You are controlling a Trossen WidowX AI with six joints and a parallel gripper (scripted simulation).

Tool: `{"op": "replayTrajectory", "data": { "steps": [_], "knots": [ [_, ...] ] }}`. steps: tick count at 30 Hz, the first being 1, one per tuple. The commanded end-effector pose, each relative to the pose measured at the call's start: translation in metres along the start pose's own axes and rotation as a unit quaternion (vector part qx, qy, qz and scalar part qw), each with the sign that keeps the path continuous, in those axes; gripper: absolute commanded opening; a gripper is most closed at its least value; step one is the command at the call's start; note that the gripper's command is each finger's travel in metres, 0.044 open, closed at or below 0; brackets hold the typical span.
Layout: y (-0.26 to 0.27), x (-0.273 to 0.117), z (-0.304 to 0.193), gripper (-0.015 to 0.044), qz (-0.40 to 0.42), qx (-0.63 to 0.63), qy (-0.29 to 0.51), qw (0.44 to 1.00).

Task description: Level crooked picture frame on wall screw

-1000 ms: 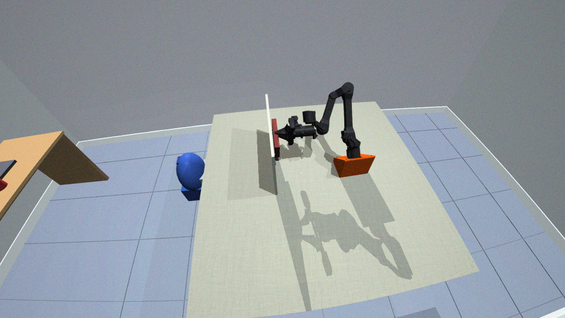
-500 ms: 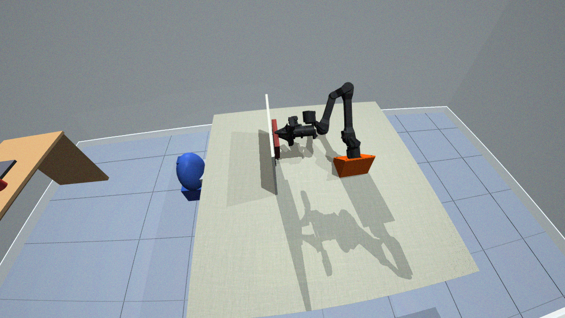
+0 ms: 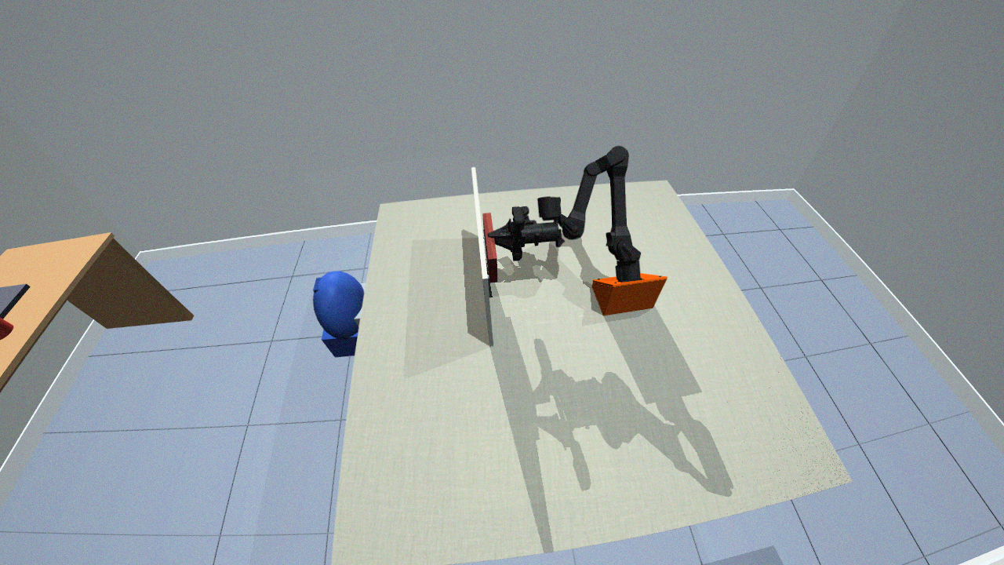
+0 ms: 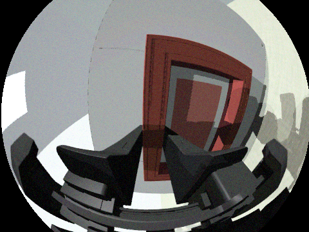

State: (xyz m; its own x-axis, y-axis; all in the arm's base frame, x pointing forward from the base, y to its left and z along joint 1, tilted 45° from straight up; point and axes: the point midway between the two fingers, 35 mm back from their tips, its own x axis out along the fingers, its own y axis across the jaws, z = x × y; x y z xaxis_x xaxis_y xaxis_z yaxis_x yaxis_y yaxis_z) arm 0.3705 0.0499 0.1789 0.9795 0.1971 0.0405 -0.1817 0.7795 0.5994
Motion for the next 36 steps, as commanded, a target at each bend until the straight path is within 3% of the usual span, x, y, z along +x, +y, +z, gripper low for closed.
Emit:
{"op": "replayTrajectory", "data": {
  "steps": [1, 28, 36],
  "knots": [
    [-0.0003, 0.0001, 0.0002, 0.0, -0.001, 0.003, -0.001, 1.0],
    [-0.0001, 0.0001, 0.0005, 0.0, 0.0, 0.079, -0.001, 0.997],
    [0.0001, 0.0, 0.0002, 0.021, 0.0, 0.074, 0.0, 0.997]
  ]
}}
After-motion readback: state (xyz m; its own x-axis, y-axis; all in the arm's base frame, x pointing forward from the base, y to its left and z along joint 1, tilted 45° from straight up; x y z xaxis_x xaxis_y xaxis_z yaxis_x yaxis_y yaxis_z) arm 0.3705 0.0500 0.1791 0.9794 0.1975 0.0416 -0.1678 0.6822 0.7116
